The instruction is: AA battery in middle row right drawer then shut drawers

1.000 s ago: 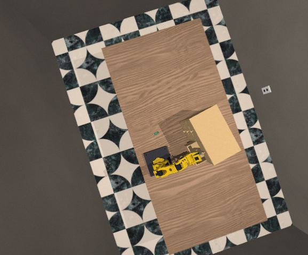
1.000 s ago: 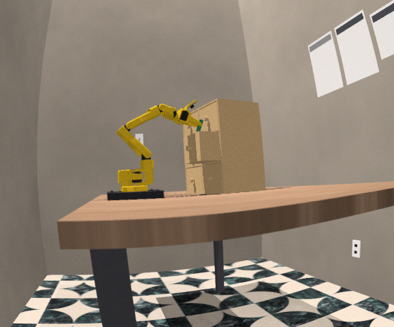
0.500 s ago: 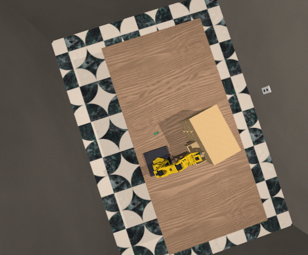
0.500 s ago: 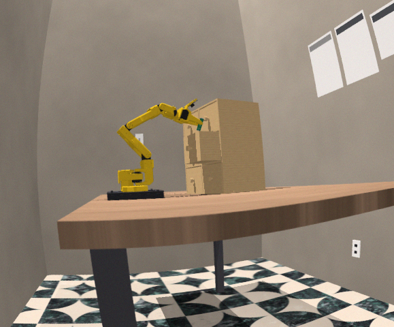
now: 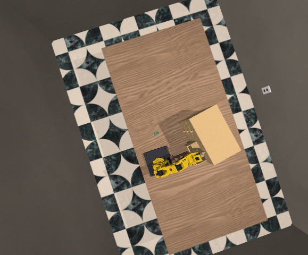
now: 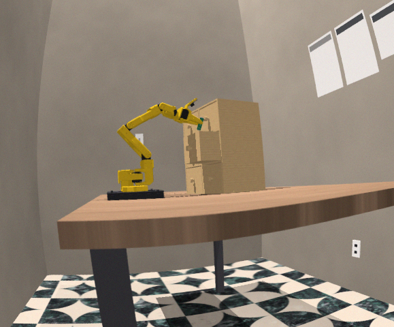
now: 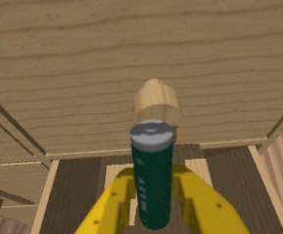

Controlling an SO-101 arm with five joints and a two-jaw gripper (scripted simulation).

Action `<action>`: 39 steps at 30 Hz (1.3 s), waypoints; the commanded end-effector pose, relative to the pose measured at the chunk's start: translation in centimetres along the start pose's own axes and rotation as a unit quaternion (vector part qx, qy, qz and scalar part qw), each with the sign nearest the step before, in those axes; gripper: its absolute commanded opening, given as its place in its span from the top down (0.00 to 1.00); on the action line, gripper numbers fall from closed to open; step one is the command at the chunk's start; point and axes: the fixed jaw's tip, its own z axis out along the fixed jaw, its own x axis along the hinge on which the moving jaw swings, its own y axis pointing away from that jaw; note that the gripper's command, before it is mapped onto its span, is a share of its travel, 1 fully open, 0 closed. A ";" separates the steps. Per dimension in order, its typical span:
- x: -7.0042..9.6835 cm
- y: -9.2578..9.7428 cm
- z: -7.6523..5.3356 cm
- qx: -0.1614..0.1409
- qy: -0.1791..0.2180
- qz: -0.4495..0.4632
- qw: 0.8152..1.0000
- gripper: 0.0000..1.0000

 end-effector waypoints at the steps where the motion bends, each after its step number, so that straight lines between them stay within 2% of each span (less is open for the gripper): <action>1: -0.3 -0.2 0.0 0.005 -0.002 0.001 1.000 1.00; 36: 0.0 -0.3 0.0 0.006 -0.002 0.001 1.000 1.00; 39: 0.8 -0.3 0.3 0.005 -0.002 0.001 1.000 1.00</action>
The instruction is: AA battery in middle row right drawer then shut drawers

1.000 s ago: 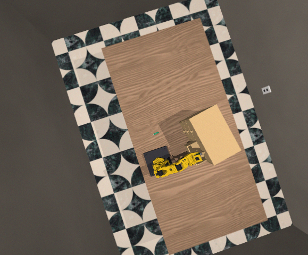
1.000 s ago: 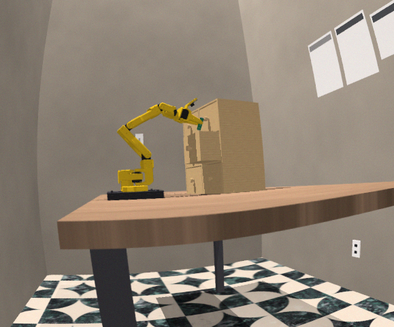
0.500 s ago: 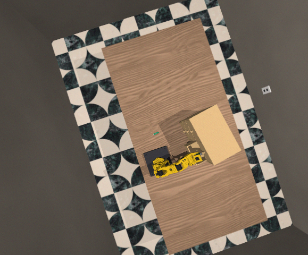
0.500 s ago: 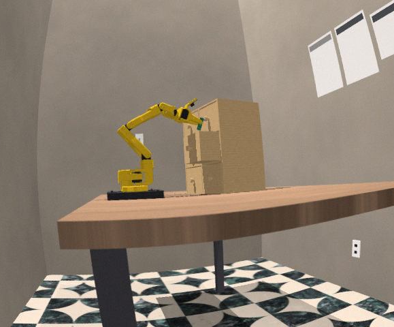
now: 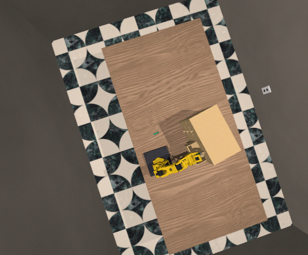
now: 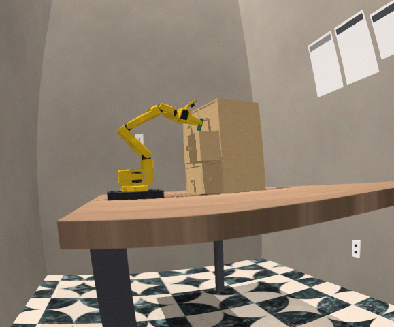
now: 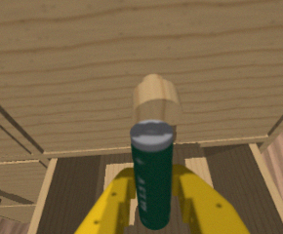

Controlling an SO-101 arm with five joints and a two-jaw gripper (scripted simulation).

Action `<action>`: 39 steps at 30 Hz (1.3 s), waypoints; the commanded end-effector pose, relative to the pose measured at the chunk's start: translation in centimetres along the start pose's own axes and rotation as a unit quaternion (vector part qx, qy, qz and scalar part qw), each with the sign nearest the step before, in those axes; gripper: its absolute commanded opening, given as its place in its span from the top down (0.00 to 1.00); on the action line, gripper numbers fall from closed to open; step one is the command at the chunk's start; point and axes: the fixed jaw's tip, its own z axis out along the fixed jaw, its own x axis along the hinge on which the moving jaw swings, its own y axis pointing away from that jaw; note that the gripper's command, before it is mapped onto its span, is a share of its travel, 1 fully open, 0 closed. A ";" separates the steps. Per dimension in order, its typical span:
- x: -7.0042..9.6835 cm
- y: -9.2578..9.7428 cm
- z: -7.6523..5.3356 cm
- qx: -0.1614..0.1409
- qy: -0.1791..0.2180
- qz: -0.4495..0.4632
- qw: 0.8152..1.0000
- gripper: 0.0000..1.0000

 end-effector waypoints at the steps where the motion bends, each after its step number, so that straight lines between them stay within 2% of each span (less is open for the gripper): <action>1: 0.9 -0.2 0.4 0.004 -0.002 0.000 1.000 1.00; 3: 1.5 -0.2 0.6 0.004 -0.002 0.000 1.000 1.00; 14: 1.5 -0.2 0.6 0.004 -0.002 0.000 1.000 1.00; 20: 3.4 -0.1 1.1 0.002 -0.002 -0.001 1.000 1.00; 31: 3.4 -0.1 1.1 0.002 -0.002 -0.001 1.000 1.00; 39: 3.4 -0.1 1.1 0.002 -0.002 -0.001 1.000 0.95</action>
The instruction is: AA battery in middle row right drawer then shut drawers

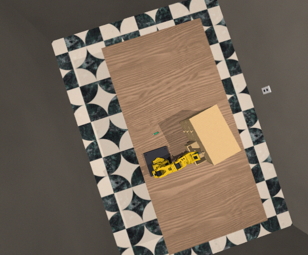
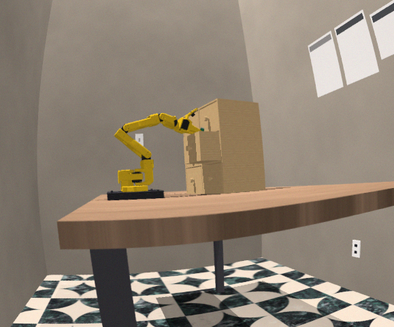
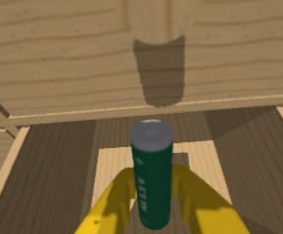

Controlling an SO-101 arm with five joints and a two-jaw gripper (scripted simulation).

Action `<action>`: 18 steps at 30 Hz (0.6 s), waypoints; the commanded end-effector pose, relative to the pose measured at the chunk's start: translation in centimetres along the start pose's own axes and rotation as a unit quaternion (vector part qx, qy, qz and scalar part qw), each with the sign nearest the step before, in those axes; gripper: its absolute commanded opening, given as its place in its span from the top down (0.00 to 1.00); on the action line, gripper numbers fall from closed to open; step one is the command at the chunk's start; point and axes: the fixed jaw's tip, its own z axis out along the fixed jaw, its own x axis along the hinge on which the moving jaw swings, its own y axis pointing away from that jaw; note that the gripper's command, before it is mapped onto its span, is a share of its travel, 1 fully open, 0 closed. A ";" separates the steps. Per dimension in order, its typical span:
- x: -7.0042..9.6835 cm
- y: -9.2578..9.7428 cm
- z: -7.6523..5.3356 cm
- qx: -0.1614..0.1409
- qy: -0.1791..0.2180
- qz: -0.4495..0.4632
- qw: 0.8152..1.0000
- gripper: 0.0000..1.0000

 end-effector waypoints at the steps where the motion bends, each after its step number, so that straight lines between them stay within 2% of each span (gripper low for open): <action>1: -0.1 -0.1 -0.1 0.002 -0.007 -0.001 1.000 0.95; 18: -0.1 -0.1 -0.1 0.002 -0.007 -0.001 1.000 0.86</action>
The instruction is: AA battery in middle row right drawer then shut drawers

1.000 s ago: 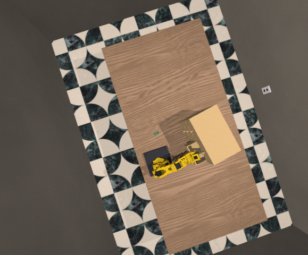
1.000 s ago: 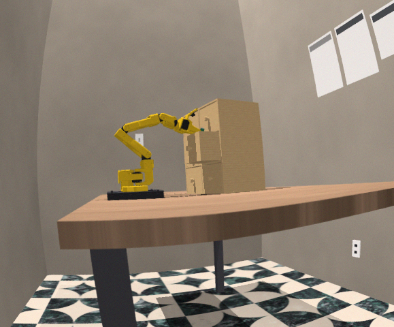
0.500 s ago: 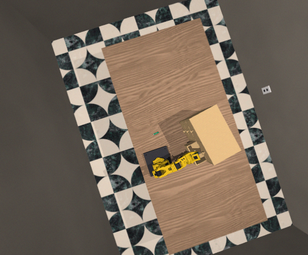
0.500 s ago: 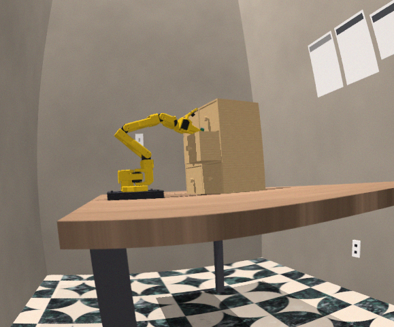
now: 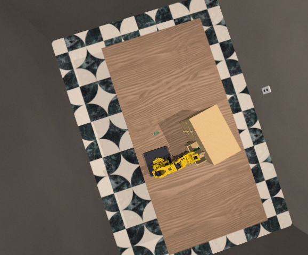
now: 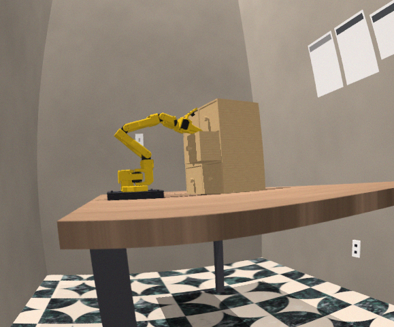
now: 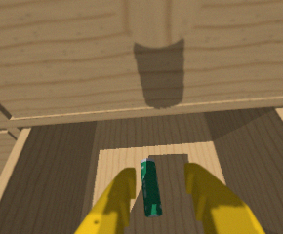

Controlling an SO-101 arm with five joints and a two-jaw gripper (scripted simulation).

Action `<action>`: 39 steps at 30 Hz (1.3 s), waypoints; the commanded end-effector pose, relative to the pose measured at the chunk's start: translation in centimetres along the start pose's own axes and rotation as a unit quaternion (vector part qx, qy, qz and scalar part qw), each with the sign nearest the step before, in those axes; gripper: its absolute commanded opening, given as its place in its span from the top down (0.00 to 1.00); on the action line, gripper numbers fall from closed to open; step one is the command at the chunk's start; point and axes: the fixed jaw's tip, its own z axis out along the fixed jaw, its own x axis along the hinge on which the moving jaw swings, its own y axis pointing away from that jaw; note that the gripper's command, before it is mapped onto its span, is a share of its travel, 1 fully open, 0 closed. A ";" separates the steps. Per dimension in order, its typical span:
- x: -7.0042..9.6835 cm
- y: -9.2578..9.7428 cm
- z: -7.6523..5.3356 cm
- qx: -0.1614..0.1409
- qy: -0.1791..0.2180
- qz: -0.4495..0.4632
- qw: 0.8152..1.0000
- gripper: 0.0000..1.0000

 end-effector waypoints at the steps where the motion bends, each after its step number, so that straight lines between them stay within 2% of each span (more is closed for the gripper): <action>1: 0.0 -0.1 0.0 0.002 -0.004 -0.001 1.000 0.86; 25: 0.0 -0.1 0.0 0.002 -0.004 -0.001 1.000 0.75; 39: -3.3 -0.1 -1.3 0.001 -0.003 -0.006 1.000 0.75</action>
